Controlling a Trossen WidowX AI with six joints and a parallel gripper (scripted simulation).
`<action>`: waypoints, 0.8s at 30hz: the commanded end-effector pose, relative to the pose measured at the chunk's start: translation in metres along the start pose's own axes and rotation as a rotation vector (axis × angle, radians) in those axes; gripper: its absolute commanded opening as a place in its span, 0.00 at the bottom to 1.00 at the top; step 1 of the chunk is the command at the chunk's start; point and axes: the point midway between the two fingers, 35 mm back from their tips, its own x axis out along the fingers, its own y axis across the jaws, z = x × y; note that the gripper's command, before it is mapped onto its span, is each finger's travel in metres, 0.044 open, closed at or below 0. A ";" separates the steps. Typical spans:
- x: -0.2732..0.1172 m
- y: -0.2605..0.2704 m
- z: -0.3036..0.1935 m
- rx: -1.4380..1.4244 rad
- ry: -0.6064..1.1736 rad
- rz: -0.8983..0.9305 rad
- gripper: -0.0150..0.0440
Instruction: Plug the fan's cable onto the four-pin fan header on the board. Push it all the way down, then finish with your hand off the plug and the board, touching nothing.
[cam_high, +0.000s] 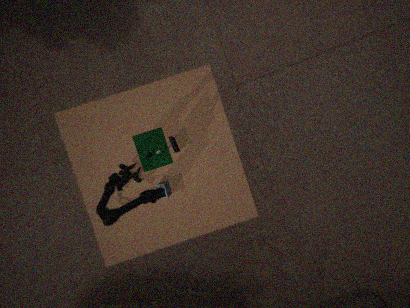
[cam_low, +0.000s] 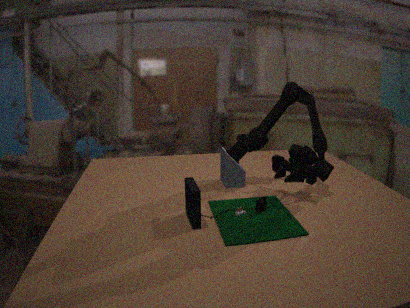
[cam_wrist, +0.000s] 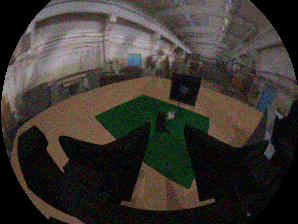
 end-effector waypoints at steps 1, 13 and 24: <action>0.003 -0.004 0.002 -0.030 0.029 -0.050 0.71; 0.020 -0.019 0.006 -0.156 0.196 -0.241 1.00; 0.029 -0.031 0.008 -0.237 0.397 -0.359 1.00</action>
